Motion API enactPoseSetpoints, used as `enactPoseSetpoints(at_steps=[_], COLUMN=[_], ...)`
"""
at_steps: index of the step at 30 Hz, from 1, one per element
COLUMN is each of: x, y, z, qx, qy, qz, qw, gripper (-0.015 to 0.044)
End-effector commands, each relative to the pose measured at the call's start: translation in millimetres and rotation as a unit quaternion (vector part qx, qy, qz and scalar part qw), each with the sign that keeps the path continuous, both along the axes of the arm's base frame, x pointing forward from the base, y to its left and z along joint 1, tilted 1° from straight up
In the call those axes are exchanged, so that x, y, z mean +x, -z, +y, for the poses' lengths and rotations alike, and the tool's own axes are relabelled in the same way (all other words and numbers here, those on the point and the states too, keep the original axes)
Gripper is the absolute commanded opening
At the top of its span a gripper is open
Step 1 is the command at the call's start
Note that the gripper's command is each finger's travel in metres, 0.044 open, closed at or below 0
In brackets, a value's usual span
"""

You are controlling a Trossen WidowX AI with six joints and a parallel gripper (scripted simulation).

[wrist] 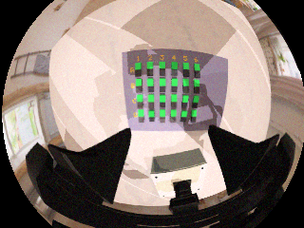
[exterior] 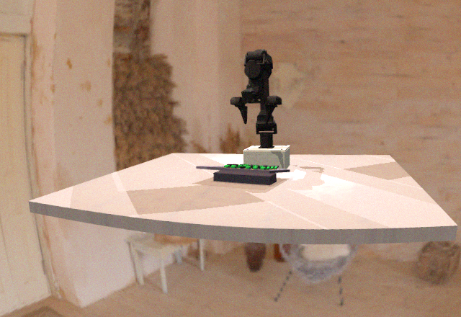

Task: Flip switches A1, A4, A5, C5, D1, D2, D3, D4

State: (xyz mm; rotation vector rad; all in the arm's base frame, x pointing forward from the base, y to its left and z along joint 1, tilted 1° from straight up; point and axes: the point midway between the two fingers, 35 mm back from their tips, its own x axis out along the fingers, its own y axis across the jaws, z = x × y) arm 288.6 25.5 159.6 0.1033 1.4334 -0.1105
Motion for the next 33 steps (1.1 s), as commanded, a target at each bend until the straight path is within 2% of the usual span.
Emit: enactPoseSetpoints(at_steps=[1, 9, 15, 20, 33], x=[2.1, 74.2, 75.6, 80.5, 82.7], y=[1.6, 78.0, 80.2, 114.9, 128.3], z=[1.0, 50.5, 51.9, 50.9, 50.4], qx=[0.0, -0.007, -0.007, -0.009, -0.009], qy=[0.0, 0.014, 0.014, 0.014, 0.014], qz=[0.0, -0.017, -0.018, -0.031, -0.031], qw=[1.0, 1.0, 1.0, 0.999, 0.999], gripper=[0.0374, 0.0164, 0.0006, 0.0, 0.0])
